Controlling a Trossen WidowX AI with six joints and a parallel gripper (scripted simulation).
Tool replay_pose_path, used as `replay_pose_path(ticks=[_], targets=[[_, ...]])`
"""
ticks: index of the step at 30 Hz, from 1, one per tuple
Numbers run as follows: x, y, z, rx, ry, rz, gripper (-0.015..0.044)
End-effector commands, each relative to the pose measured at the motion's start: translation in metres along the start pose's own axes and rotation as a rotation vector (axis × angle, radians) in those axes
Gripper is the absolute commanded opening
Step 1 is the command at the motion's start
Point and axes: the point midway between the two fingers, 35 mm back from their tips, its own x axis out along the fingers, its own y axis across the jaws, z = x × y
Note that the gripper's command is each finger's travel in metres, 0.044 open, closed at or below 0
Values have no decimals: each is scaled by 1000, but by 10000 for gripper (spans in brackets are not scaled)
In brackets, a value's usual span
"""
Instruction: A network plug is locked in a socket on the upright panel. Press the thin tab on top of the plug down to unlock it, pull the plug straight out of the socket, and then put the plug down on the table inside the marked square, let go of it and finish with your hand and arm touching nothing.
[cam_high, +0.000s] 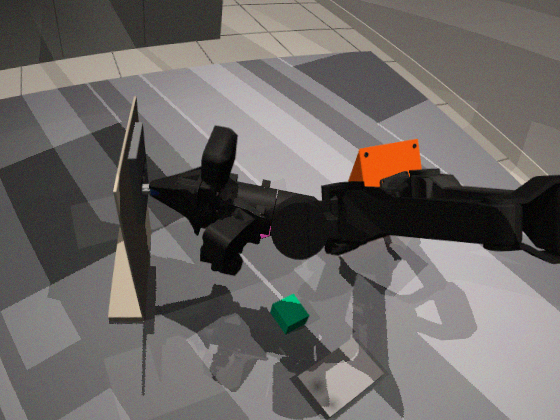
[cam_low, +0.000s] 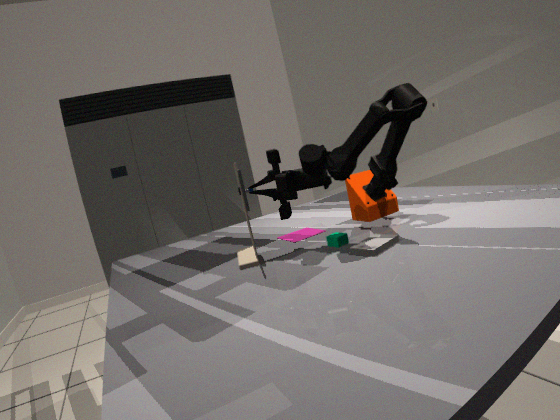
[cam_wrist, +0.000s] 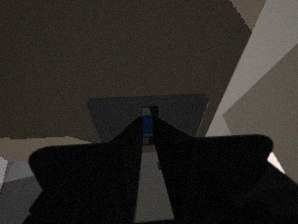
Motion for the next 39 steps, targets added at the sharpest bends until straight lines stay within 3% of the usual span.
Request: replay_pose_path(ticks=[1,39], targets=[[-5,0,-1,-5,-4,1,0],[-26,0,-9,-5,-3,2,0]])
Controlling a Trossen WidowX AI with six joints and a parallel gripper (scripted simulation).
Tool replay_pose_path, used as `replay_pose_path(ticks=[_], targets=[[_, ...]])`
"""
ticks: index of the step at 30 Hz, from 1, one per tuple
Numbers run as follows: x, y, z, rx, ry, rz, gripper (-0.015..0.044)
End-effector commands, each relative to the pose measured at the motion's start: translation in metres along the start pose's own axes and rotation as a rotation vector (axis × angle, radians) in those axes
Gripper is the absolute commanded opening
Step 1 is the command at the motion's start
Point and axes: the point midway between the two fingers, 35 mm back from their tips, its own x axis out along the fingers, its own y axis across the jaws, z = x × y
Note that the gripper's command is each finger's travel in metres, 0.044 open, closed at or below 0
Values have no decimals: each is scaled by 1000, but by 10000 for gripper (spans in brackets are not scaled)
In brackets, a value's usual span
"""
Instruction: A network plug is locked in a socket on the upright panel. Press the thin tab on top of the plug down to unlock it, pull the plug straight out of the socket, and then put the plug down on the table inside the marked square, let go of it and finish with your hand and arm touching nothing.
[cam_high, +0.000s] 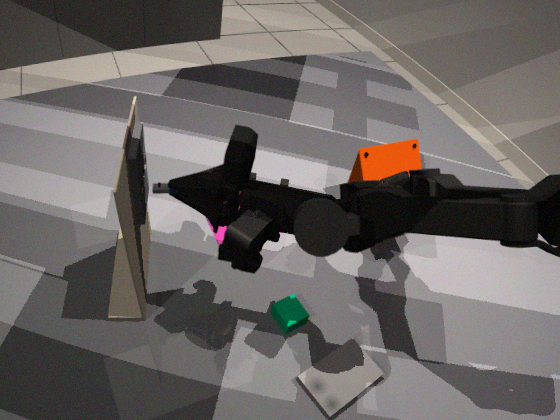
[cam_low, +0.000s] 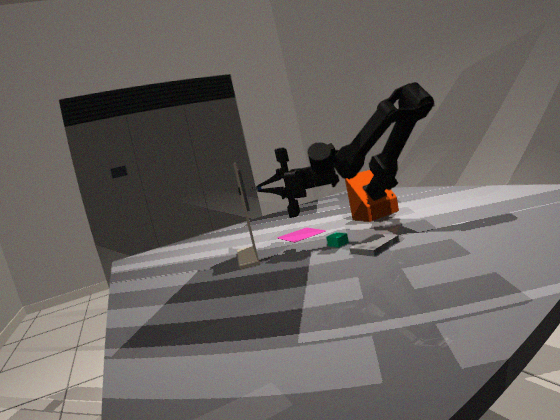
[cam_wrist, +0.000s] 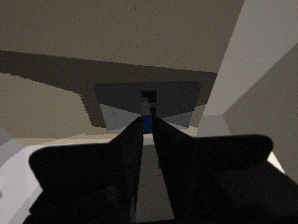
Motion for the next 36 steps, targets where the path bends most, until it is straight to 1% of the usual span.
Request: replay_pose_path(ticks=[1,36], targets=[[-4,-1,-1,-4,-3,-1,0],[-22,-1,-8,-4,-2,-1,0]])
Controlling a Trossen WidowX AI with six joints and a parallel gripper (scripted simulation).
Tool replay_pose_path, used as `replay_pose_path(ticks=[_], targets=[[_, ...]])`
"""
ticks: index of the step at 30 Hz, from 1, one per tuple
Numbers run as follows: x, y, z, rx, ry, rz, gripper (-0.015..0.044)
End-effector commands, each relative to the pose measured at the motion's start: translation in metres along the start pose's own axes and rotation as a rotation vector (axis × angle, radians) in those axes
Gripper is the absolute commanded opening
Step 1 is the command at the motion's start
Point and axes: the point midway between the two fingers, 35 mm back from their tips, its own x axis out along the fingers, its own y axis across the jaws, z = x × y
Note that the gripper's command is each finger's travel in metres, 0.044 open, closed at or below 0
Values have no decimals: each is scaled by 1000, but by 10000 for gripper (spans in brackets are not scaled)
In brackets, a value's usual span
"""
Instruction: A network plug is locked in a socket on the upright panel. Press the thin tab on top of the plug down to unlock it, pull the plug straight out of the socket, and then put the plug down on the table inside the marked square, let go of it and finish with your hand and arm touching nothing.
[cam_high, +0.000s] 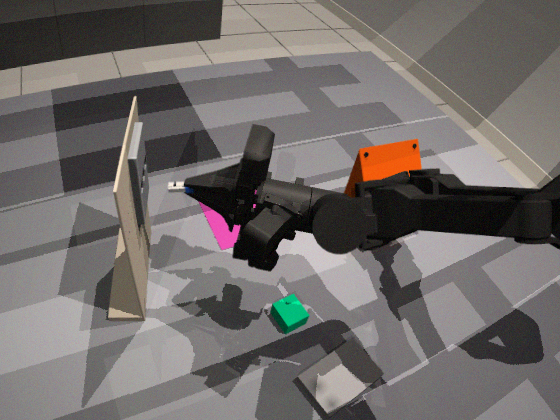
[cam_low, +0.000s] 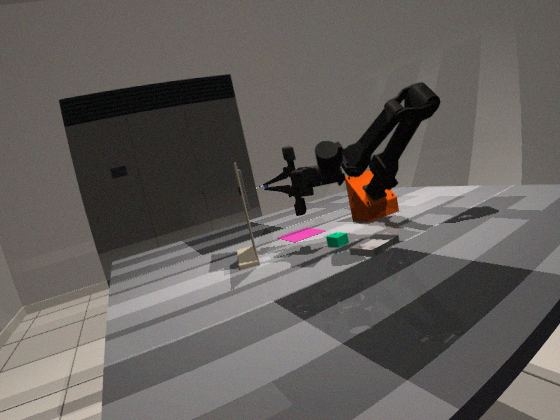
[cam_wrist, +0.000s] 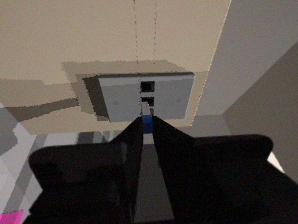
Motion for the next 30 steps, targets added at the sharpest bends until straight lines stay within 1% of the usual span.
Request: replay_pose_path(ticks=[1,30], targets=[[-4,-1,-1,-4,-2,-2,0],[-17,-1,-5,-4,-2,-1,0]])
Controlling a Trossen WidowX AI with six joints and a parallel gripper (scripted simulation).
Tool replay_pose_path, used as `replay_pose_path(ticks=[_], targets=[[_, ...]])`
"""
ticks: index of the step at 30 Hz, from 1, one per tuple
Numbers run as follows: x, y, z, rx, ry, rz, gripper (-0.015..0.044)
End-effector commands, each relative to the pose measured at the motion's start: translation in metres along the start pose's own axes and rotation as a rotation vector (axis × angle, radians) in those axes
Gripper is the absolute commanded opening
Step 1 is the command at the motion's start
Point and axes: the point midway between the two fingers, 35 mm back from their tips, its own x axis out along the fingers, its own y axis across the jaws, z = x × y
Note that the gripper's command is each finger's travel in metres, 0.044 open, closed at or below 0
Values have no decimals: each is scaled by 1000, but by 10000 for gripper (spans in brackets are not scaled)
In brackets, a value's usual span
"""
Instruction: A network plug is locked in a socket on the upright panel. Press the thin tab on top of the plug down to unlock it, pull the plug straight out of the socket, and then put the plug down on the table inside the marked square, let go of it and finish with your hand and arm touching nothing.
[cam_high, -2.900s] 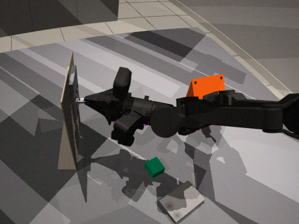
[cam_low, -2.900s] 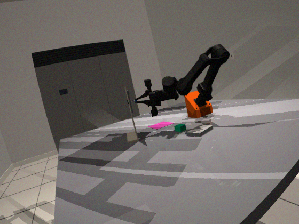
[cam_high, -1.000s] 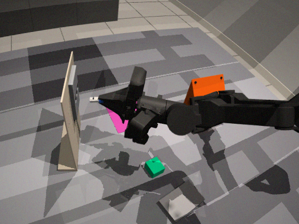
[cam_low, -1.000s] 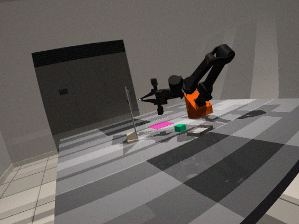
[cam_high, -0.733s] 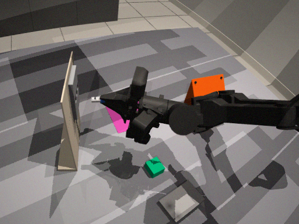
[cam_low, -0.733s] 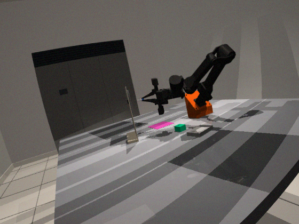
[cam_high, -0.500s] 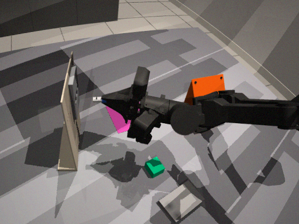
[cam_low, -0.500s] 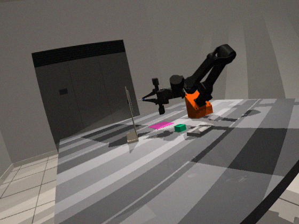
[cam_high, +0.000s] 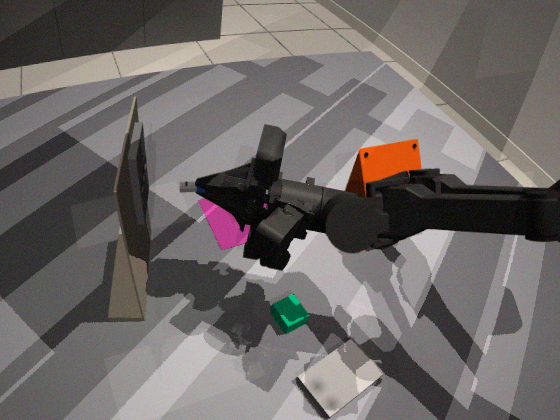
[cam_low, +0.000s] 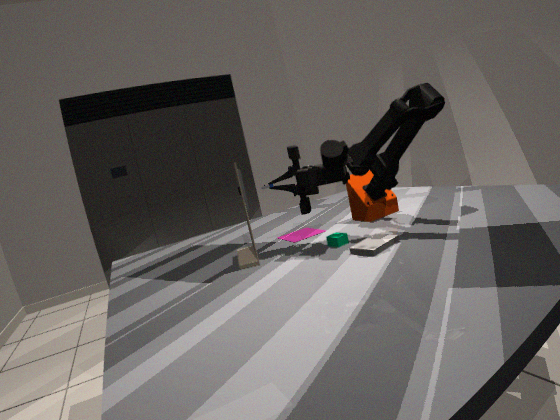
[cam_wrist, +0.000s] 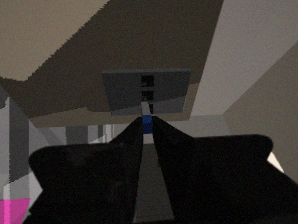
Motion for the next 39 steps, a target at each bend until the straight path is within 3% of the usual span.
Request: replay_pose_path(ticks=[1,39], targets=[[-4,-1,-1,-2,-1,-4,0],[-26,-61,1,-4,1,-5,0]])
